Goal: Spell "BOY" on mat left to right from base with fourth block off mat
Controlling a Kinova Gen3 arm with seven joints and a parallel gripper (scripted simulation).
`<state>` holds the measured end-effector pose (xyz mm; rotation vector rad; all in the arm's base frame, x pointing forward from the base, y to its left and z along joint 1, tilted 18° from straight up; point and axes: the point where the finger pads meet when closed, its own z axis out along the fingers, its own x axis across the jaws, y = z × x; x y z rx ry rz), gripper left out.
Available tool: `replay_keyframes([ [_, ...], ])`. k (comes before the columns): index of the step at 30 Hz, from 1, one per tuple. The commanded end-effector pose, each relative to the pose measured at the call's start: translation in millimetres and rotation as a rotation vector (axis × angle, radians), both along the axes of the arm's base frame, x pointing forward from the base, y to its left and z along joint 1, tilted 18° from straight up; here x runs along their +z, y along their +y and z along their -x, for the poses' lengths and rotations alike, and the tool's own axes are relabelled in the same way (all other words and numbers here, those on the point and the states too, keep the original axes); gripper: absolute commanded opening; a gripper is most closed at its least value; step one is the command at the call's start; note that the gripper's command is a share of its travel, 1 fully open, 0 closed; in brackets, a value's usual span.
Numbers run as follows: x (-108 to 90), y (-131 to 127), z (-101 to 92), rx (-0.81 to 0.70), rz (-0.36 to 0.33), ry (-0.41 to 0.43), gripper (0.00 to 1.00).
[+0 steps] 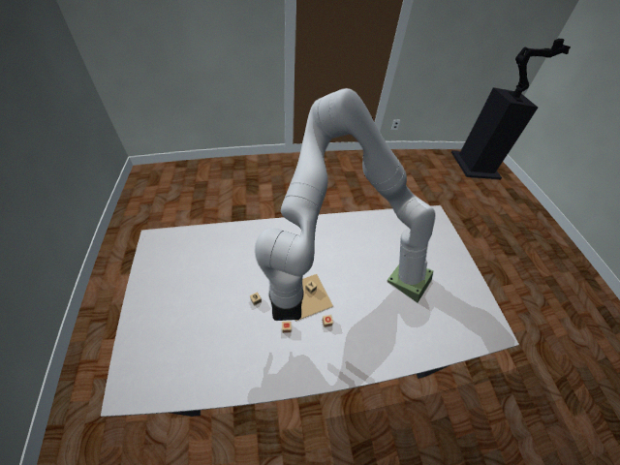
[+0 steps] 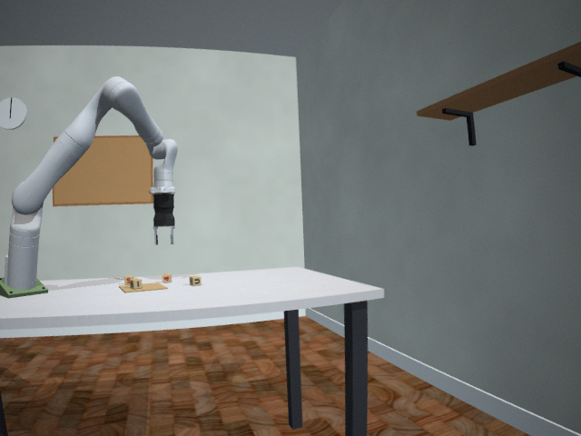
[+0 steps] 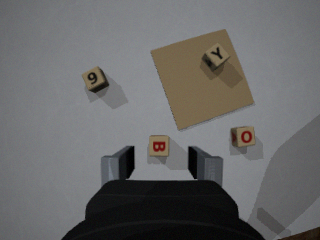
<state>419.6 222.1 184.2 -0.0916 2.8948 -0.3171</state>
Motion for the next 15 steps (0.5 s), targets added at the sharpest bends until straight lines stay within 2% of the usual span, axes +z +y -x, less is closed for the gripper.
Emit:
replay_keyframes([
  [1, 0.8, 0.5, -0.1, 0.003, -0.001, -0.001, 1.00],
  [9, -0.3, -0.4, -0.7, 0.034, 0.008, 0.006, 1.00],
  [15, -3.0, -2.6, -2.3, 0.122, 0.032, 0.026, 1.00],
])
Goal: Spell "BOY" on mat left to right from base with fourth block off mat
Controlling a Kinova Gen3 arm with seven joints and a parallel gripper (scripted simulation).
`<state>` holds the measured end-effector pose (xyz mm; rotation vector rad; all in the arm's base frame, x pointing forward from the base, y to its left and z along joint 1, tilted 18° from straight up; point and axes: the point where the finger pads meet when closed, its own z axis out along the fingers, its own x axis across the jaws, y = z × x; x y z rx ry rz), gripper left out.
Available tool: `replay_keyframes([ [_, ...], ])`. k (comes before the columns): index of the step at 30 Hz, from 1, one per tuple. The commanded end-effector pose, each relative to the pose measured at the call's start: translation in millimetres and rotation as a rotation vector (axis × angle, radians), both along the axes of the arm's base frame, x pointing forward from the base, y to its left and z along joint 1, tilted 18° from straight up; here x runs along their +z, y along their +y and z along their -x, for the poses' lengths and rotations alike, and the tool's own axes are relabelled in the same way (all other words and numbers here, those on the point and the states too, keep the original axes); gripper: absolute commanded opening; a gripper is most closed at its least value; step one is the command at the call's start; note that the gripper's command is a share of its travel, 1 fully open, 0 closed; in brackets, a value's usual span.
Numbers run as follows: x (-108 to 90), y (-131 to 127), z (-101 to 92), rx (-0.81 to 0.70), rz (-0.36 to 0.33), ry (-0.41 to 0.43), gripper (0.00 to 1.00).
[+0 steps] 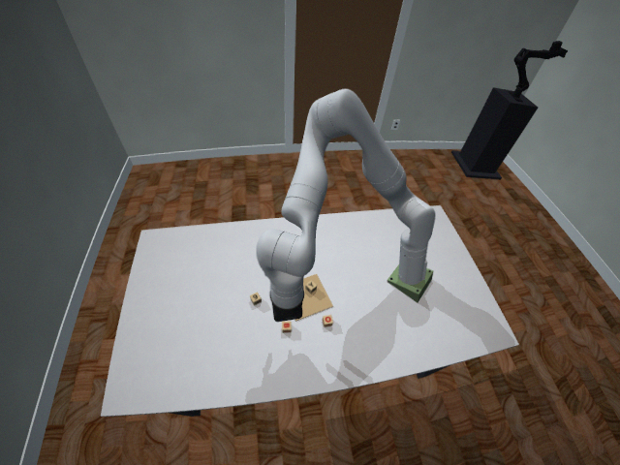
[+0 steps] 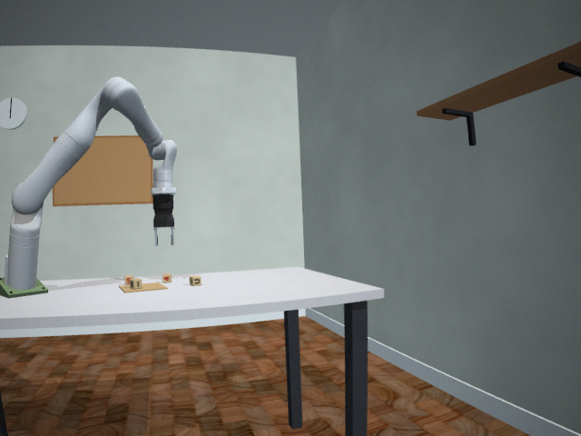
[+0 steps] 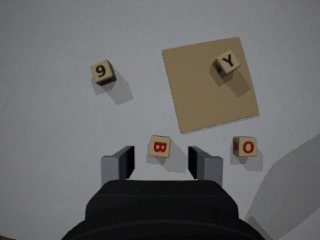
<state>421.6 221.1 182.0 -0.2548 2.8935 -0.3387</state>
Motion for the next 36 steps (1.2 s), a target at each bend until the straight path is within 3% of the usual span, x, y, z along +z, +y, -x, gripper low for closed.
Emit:
replay_keyframes([
  [1, -1.5, -2.0, -0.7, 0.035, 0.010, 0.010, 1.00],
  [11, -8.6, -6.2, -4.4, 0.258, 0.070, 0.061, 1.00],
  [26, -26.4, -9.6, -10.8, 0.833, 0.212, 0.190, 1.00],
  [28, -26.4, -9.6, -10.8, 0.833, 0.212, 0.190, 1.00],
  [36, -34.8, -8.2, -11.2, 1.111, 0.276, 0.248, 1.00],
])
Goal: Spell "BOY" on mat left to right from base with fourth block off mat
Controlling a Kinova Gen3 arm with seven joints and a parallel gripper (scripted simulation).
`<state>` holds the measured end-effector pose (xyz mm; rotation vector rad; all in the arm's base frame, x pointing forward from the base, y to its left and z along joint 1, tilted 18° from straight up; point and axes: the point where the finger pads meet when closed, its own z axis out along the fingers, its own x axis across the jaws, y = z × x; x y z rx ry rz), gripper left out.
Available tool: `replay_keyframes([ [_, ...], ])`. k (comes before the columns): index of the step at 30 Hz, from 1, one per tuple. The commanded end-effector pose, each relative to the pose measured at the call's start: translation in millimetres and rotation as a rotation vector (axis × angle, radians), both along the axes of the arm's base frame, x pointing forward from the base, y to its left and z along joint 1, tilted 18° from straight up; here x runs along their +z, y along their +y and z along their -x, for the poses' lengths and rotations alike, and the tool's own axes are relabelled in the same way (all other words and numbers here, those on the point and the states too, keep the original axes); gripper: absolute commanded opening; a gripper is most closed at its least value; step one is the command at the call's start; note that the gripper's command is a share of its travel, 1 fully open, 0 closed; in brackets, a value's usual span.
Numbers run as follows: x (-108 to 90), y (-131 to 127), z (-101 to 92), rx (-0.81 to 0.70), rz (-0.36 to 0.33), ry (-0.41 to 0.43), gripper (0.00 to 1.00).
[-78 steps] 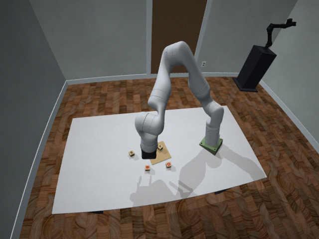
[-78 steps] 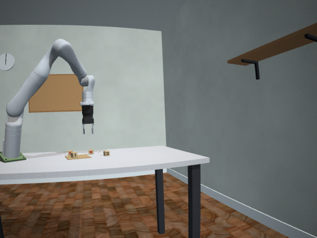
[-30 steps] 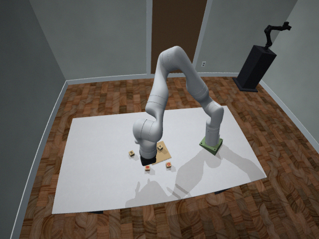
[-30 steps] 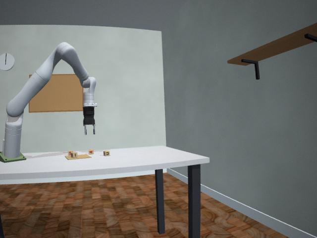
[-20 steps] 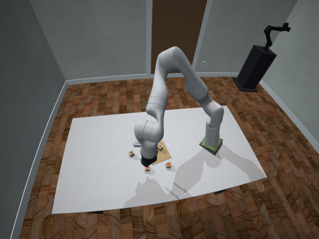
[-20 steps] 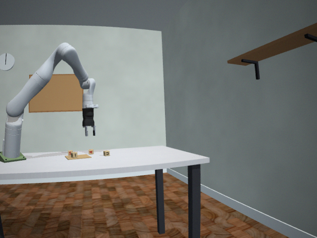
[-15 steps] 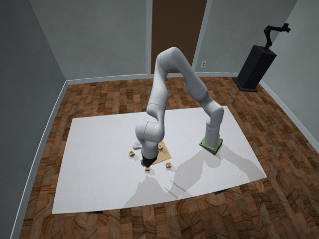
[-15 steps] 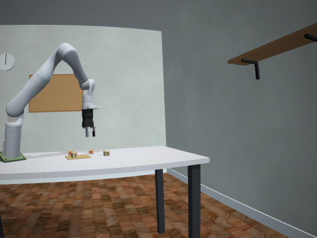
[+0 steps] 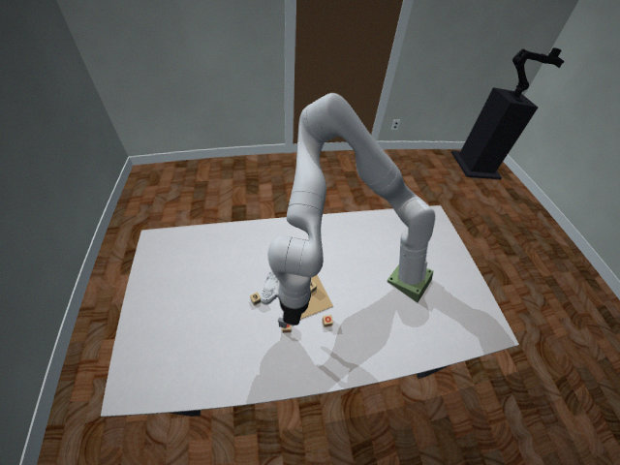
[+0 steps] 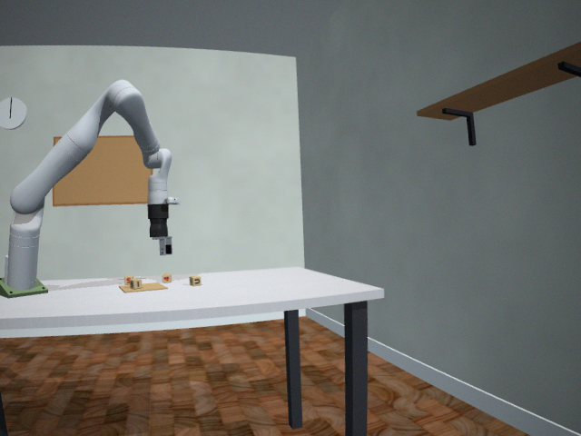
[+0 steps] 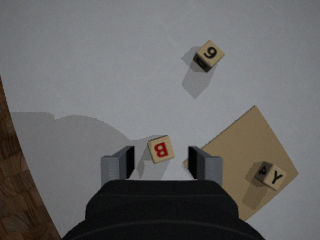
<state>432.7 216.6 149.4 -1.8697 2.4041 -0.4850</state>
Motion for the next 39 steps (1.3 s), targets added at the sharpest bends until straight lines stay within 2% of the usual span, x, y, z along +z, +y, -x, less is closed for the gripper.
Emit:
replay_keyframes([
  [1, -3.1, -3.5, -0.1, 0.051, 0.014, 0.016, 1.00],
  [7, -7.2, -2.2, 0.5, 0.192, 0.045, 0.045, 1.00],
  [16, -9.6, -1.3, 1.1, 0.278, 0.063, 0.063, 1.00],
  [39, -10.1, -1.1, 1.3, 0.297, 0.067, 0.066, 1.00],
])
